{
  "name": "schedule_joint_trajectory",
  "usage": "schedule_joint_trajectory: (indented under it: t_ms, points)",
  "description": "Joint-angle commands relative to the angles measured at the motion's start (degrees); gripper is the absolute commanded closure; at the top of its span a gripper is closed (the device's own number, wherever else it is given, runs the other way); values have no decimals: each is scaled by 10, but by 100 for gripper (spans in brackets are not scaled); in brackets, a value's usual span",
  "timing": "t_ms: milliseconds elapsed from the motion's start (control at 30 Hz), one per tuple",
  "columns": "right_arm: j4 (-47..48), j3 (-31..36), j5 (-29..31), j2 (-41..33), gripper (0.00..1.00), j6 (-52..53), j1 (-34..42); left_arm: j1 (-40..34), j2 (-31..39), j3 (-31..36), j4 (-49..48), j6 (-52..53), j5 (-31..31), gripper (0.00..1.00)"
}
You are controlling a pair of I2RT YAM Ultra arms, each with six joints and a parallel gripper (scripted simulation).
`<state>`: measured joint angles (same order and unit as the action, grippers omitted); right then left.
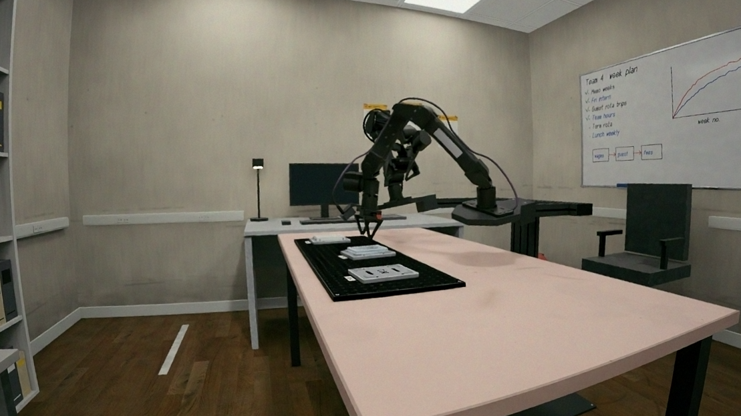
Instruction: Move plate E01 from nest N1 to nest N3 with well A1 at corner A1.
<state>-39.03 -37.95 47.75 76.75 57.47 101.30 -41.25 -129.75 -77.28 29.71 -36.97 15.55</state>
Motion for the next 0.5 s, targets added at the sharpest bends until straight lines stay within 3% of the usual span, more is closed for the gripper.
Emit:
schedule_joint_trajectory:
  t_ms: [0,333,400,467]
  points:
    - [-6,-17,14,4,0,4,4,-20,60,55,-95,74,29,0]
    - [-6,-17,14,4,0,4,4,-28,149,230,-311,237,29,0]
    - [-6,-17,14,4,0,4,4,-28,149,230,-311,237,29,0]
    - [-6,-17,14,4,0,4,4,-23,162,264,-372,280,22,0]
